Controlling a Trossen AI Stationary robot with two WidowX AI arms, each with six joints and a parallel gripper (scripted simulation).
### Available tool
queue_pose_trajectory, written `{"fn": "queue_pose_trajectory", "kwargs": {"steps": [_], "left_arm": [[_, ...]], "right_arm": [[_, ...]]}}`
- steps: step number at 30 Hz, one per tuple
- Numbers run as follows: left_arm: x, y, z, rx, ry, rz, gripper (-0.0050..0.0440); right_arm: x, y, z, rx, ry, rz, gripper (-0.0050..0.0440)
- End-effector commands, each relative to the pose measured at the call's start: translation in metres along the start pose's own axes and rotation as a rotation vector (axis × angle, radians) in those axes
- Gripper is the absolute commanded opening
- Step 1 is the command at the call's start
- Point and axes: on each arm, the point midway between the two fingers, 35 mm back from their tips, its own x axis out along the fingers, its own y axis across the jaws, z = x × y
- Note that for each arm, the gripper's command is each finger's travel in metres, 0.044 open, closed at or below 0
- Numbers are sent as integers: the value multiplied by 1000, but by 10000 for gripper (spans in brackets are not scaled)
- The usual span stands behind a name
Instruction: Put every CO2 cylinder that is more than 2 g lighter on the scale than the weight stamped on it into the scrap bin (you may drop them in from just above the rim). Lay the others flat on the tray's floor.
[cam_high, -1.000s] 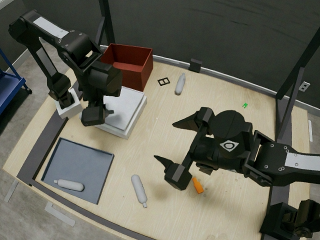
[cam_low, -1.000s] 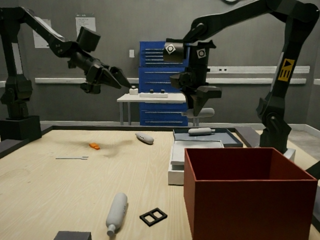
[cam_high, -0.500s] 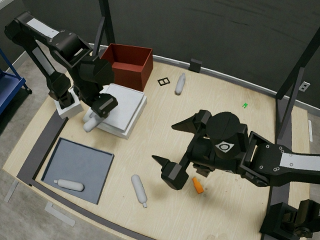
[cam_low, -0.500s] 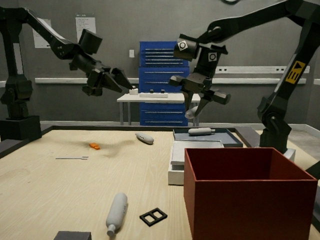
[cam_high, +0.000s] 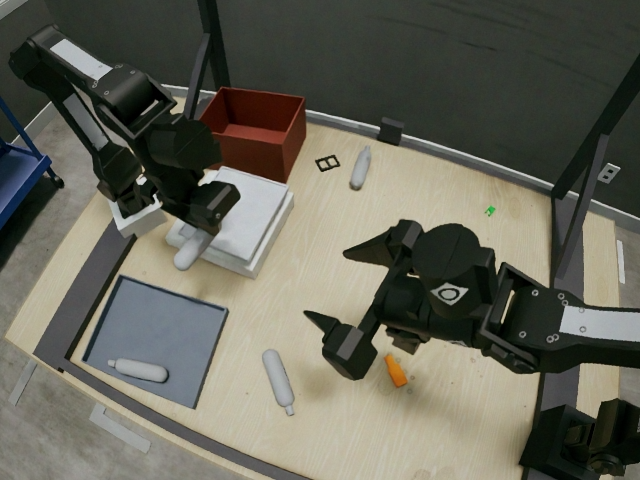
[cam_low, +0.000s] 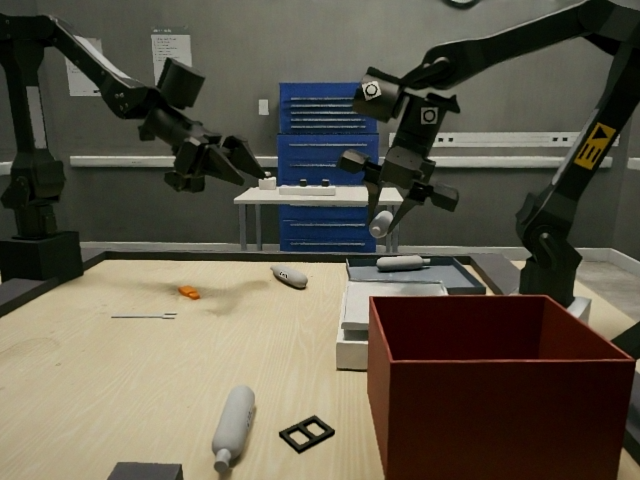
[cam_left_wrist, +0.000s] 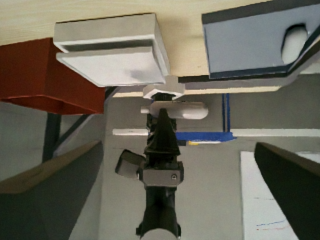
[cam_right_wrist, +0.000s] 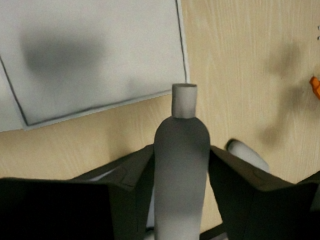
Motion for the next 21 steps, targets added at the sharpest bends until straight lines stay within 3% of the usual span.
{"fn": "queue_pose_trajectory", "kwargs": {"steps": [1,12,21], "left_arm": [[-3,0,-10,4,26,0,440],[-3,0,-10,4,26,0,440],[-3,0,-10,4,26,0,440]], "right_arm": [[-4,-22,0,-6,-2,-38,-50],[23,-103,0,-5,-2,-44,-50],[29,-120,0,-5,-2,-41,-50]]}}
